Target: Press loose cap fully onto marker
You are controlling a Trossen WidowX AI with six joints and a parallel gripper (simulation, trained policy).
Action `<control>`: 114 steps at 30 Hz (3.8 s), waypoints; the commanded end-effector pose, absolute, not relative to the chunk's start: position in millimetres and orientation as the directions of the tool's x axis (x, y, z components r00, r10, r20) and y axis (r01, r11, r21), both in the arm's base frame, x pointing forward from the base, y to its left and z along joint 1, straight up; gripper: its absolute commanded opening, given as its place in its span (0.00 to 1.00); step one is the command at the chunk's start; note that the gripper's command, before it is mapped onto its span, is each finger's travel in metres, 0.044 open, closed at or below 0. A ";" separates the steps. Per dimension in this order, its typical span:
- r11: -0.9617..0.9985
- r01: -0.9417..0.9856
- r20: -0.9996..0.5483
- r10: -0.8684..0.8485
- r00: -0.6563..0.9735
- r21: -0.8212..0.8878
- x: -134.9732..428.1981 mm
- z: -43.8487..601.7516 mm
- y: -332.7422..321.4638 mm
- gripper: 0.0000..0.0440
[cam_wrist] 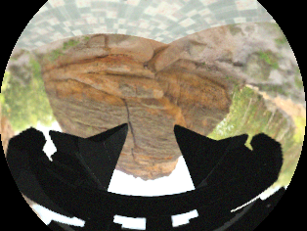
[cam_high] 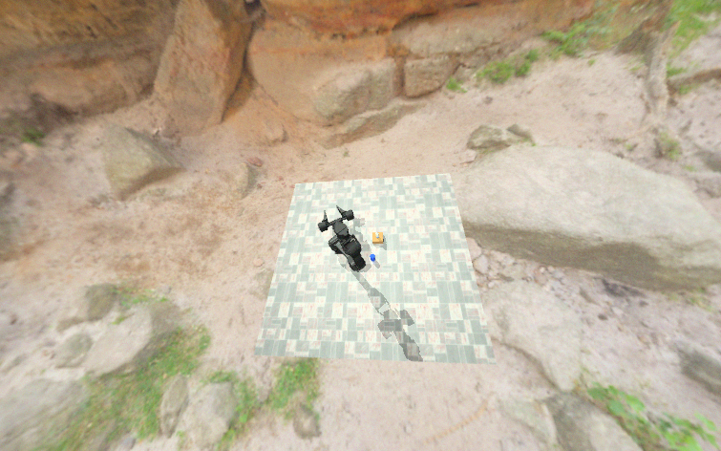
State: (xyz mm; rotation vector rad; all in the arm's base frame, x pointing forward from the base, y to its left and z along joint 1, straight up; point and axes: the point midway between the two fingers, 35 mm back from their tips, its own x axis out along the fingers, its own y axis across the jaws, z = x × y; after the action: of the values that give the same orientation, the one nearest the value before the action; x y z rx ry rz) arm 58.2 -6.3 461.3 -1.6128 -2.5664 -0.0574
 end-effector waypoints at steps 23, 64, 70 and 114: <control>0.341 0.940 -0.153 0.930 -0.333 0.031 14.2 436.1 33.6 0.72; 0.126 0.991 -0.457 0.884 -0.094 0.039 -7.5 405.4 99.1 0.73; 0.090 0.995 -0.492 0.869 -0.062 0.035 -6.1 401.2 108.6 0.73; -0.183 0.983 -0.693 0.710 0.122 -0.014 35.4 370.2 166.8 0.74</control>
State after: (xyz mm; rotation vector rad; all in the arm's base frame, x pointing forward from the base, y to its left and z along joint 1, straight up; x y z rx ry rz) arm 30.4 162.8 370.7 -2.6348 -2.2322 1.0498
